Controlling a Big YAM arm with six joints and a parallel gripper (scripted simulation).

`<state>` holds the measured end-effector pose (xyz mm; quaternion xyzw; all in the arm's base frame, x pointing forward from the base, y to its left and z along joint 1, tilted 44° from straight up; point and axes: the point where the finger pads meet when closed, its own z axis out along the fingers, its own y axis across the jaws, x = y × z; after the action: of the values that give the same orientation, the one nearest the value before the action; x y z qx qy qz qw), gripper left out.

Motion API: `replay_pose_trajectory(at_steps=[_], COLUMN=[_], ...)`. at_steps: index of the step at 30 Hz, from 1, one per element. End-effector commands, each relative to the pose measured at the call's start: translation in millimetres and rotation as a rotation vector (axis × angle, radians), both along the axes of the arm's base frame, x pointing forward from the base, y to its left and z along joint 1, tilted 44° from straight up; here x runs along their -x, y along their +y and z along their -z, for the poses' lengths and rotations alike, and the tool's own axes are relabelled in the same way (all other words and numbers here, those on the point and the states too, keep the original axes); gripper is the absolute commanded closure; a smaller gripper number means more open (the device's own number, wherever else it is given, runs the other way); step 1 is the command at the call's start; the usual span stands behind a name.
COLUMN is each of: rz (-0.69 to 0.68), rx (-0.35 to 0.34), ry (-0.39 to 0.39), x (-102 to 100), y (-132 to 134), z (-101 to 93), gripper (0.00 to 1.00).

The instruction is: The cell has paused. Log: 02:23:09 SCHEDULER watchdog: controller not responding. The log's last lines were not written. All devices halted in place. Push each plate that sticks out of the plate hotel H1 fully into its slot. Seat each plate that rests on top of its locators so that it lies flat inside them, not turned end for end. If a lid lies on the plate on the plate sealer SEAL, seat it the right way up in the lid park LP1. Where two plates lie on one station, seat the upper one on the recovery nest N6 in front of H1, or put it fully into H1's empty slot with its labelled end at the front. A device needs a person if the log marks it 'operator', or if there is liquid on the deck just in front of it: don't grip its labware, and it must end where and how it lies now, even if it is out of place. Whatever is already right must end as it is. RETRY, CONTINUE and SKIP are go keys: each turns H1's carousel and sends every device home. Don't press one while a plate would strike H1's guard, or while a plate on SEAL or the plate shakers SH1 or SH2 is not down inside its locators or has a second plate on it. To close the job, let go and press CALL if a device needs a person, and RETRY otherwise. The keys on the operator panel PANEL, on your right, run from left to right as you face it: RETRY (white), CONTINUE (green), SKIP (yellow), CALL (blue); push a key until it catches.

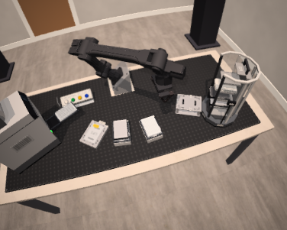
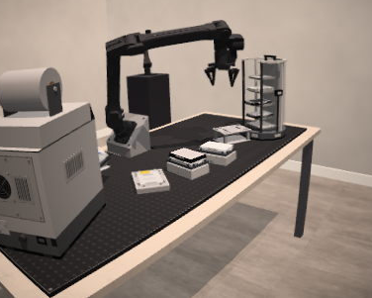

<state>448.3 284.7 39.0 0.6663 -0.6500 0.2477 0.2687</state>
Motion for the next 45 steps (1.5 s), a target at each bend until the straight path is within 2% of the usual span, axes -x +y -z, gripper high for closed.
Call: replay_pose_trajectory(at_steps=[1, 11, 13, 14, 17, 28, 35, 42, 45], rz=[0.074, 0.319, 0.319, 0.362, 0.417, 0.688, 0.723, 0.535, 0.528], rx=[-0.006, -0.005, -0.005, 0.000, -0.004, -0.002, -0.002, -0.005, -0.006], ry=[-0.103, -0.328, -0.328, -0.353, -0.418, -0.664, -0.693, -0.520, -0.512], x=[-1, 9, 9, 3, 13, 24, 30, 42, 48], y=[31, 55, 55, 48, 64, 90, 101, 116, 122], z=[2.2, 24.6, 24.6, 26.7, 33.7, 58.4, 69.7, 83.7, 89.7], gripper=[0.00, 0.00, 0.00, 0.00, 0.00, 0.00, 0.00, 0.00, 0.00])
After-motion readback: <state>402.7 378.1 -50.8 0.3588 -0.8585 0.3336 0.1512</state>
